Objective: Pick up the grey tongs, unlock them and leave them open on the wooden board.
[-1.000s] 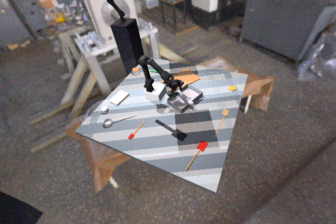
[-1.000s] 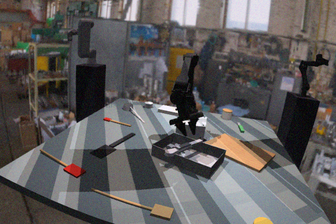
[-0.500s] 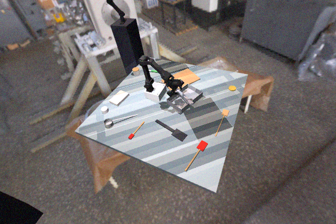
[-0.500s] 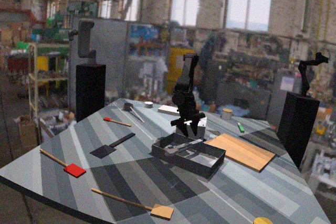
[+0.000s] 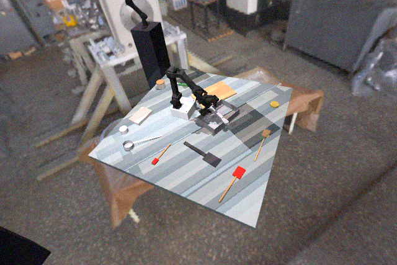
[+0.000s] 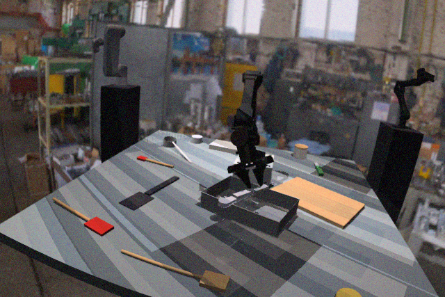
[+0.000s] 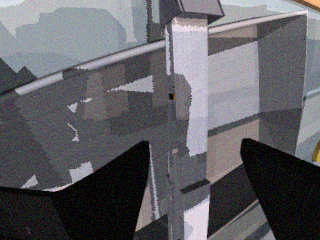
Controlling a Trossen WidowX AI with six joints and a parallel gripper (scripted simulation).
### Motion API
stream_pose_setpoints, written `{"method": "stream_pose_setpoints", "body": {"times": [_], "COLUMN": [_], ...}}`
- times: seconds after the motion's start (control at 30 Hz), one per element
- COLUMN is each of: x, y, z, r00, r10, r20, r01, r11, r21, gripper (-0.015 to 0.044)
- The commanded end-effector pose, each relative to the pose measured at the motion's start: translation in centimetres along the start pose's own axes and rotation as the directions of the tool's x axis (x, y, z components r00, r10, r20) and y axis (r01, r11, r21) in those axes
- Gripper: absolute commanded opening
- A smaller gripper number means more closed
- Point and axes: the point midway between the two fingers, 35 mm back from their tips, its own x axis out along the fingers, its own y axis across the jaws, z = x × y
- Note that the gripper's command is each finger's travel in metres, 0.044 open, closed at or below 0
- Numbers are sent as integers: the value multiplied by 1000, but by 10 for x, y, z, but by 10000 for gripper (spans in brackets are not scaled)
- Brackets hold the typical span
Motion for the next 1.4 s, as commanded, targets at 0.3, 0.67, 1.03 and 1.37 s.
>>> {"method": "stream_pose_setpoints", "body": {"times": [0.3,0.67,1.03,1.37], "x": [22,40,48,48], "y": [0,1,1,1], "z": [0,1,3,3], "r00": [1000,1000,1000,1000], "r10": [2,1,-1,-1], "r20": [-3,-2,1,1], "r01": [-2,-1,1,1], "r11": [1000,1000,1000,1000], "r21": [3,3,0,0], "gripper": [260,260,208,43]}}
